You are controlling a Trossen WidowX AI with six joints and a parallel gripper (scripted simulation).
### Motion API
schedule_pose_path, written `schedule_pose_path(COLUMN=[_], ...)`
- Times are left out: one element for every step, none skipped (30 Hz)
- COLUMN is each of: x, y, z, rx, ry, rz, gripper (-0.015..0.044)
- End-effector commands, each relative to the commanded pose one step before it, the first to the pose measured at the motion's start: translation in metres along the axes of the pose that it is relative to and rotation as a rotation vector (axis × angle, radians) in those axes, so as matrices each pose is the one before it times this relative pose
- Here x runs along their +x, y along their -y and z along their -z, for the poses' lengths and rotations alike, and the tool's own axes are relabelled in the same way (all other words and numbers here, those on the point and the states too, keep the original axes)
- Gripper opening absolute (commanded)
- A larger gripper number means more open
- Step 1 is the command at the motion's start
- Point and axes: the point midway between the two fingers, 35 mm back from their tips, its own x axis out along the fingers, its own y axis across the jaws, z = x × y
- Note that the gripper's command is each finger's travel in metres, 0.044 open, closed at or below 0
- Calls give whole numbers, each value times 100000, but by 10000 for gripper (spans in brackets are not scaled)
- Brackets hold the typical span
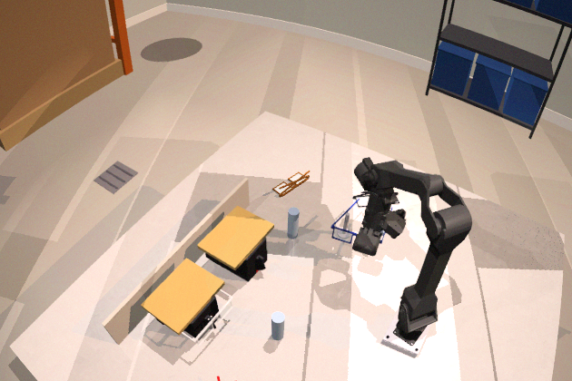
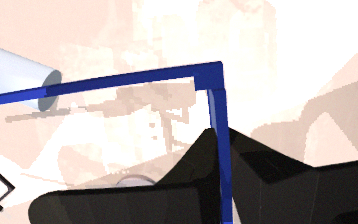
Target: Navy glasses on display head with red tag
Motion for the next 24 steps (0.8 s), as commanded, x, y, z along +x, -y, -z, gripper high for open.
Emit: schedule_pose_path(x=[163,1,1,1,1,1,1,1,1,1,1,1,1,1,1,1,1,1,0,0,0,0,0,0], y=[213,22,21,20,19,18,17,17,16,17,17,18,15,16,13,13,10,9,6,4,4,3,3,2], z=[-521,-67,-66,-66,-66,-66,-66,-65,-65,-75,-76,-80,-71,-74,-65,-66,-51,-49,-36,-26,-31,-22,-23,-21], rx=[-123,0,0,0,0,0,0,0,0,0,0,0,0,0,0,0,0,0,0,0,0,0,0,0], ry=[788,6,6,6,6,6,6,6,6,7,7,7,6,7,6,6,5,4,3,2,3,2,2,2], rz=[219,2,2,1,1,1,1,1,1,1,1,1,1,1,1,1,1,1,0,0,0,0,0,0], gripper=[0,0,0,0,0,0,0,0,0,0,0,0,0,0,0,0,0,0,0,0,0,0,0,0])
